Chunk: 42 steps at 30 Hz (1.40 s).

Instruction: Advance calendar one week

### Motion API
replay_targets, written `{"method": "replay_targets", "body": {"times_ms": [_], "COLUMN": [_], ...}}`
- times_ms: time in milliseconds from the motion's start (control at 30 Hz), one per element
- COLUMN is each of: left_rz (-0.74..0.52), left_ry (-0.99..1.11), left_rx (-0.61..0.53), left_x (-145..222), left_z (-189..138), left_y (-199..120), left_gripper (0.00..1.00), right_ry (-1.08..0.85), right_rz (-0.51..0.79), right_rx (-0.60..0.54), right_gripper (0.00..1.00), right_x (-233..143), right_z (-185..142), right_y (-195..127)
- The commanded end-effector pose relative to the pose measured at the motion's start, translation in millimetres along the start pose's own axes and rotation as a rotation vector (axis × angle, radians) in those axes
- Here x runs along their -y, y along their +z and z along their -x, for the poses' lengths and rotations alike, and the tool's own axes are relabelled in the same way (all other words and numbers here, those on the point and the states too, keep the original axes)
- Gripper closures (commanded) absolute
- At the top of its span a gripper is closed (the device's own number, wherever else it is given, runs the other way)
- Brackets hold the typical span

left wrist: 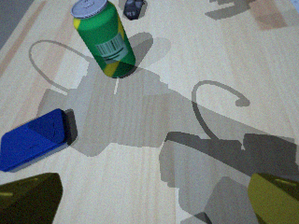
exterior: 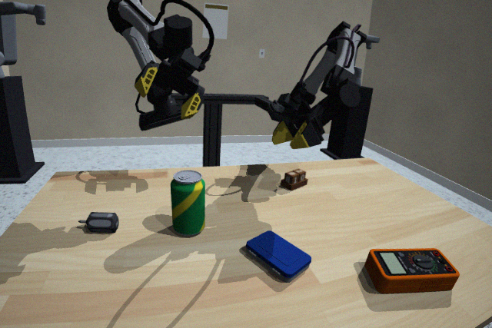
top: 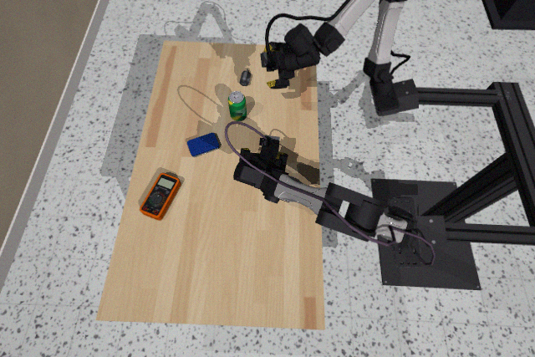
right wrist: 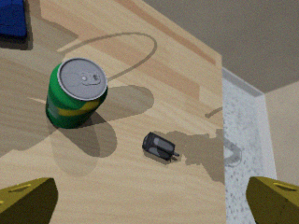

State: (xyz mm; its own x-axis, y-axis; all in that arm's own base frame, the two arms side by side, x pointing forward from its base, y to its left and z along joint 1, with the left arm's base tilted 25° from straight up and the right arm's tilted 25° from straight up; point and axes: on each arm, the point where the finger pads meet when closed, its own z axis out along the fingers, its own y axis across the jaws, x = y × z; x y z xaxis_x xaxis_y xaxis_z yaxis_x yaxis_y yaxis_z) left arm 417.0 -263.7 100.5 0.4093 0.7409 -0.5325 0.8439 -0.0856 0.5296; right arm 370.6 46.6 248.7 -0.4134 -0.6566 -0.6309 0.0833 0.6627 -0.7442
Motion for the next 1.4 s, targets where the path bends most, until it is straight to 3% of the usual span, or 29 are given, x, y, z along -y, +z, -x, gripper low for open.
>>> {"method": "replay_targets", "body": {"times_ms": [0, 567, 667, 800, 1033, 1100, 1367], "left_rz": [0.012, 0.012, -0.003, -0.038, -0.189, -0.189, -0.35], "left_ry": [0.012, 0.012, 0.041, 0.114, 0.378, 0.378, 0.687], "left_rx": [0.01, 0.01, -0.023, -0.098, -0.378, -0.378, -0.667], "left_x": [-4.6, -4.6, -1.8, 4.6, 30.8, 30.8, 58.6], "left_z": [6.2, 6.2, 5.9, 3.5, -5.9, -5.9, -1.4], "left_y": [-2.3, -2.3, -5.8, -12.6, -32.8, -32.8, -52.3], "left_gripper": [0.0, 0.0, 0.0, 0.0, 0.0, 0.0, 0.0], "right_ry": [0.015, 0.015, -0.025, -0.094, -0.264, -0.264, -0.336], "right_rz": [-0.007, -0.007, 0.04, 0.146, 0.484, 0.484, 0.821], "right_rx": [0.014, 0.014, 0.024, 0.059, 0.167, 0.167, 0.319], "right_gripper": [0.0, 0.0, 0.0, 0.0, 0.0, 0.0, 0.0], "right_x": [4.2, 4.2, -1.6, -13.0, -43.8, -43.8, -61.7], "right_z": [5.3, 5.3, 4.5, 5.5, -7.6, -7.6, -25.6], "right_y": [-2.2, -2.2, -2.9, -5.4, -28.7, -28.7, -81.0]}}
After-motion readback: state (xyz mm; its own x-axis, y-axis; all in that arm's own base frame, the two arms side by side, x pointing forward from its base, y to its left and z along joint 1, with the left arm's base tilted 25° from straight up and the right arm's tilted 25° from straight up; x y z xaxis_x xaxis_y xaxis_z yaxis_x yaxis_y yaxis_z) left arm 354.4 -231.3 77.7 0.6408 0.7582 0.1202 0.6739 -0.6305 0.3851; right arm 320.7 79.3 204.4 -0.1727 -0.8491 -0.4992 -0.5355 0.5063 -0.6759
